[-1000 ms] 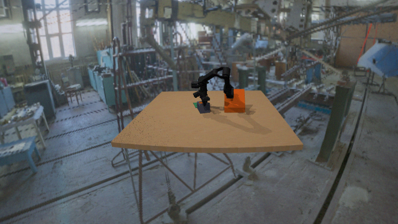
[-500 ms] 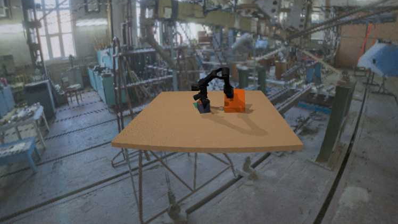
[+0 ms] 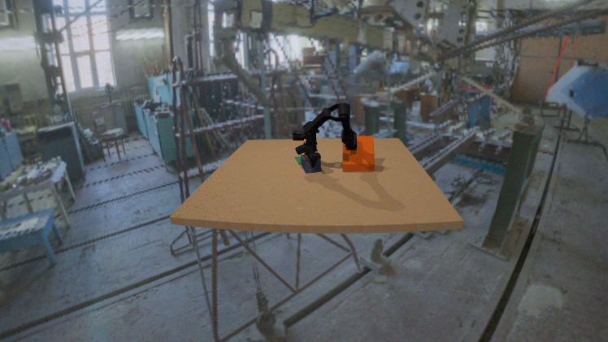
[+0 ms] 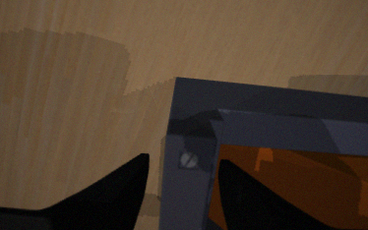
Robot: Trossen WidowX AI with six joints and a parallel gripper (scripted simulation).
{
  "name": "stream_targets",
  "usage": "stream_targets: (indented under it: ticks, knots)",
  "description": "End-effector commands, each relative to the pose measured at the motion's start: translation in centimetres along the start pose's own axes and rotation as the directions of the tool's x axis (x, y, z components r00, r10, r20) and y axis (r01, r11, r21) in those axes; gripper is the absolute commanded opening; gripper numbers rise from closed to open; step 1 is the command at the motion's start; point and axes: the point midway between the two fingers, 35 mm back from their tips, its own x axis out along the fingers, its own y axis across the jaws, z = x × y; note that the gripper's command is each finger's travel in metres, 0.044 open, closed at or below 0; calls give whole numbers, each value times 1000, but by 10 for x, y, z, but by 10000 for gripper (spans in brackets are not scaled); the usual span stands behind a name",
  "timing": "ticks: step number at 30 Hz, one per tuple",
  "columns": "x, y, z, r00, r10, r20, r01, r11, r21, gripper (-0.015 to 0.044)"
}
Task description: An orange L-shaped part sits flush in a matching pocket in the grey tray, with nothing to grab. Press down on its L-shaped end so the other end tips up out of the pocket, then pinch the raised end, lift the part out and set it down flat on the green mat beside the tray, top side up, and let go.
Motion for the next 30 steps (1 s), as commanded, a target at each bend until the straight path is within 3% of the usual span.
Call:
stream_targets:
  ticks: [1, 21, 25, 30]
  knots:
    - [2, -1, -2, 1000, 2, -5, -2, 1000, 11, 180]
    - [-14, 10, -1, 1000, 1, -5, 0, 1000, 11, 180]
    - [-40, 3, 2, 1000, -12, -8, 12, 1000, 12, 180]
    - [-99, -3, 0, 1000, -7, -9, 7, 1000, 13, 180]
